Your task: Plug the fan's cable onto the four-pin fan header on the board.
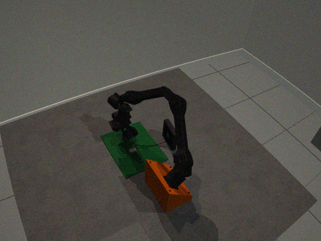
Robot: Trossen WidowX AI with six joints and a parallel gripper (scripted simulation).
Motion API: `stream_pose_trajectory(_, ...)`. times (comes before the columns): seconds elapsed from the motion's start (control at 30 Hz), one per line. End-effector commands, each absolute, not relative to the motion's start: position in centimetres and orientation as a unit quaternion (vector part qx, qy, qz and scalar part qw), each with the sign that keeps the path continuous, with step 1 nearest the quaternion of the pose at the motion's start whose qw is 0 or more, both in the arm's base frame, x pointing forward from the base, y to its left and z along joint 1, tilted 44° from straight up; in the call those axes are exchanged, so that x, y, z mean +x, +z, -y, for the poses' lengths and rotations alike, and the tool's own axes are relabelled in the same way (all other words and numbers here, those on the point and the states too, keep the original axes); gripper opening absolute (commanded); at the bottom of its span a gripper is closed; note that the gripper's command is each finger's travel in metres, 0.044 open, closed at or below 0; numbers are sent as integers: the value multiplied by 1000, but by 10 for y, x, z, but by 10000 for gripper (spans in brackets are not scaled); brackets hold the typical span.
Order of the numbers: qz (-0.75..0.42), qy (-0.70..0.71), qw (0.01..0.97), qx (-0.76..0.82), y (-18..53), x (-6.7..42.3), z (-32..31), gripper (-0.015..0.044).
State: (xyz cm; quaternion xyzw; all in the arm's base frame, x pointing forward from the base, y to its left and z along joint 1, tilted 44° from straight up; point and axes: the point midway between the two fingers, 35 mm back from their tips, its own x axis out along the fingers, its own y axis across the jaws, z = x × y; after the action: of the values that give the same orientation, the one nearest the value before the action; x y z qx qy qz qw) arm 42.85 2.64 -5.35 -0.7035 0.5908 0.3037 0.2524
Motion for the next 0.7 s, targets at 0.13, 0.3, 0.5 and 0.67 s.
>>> stream_pose_trajectory(0.13, -591, 304, 253, -703, -53, 428, -27, 46)
stream_pose_trajectory(0.3, -591, 304, 253, -703, -53, 428, -27, 0)
stream_pose_trajectory(0.5, -590, 304, 249, -705, -17, 422, -61, 0)
stream_pose_trajectory(0.67, -590, 304, 249, -705, -19, 423, -61, 0)
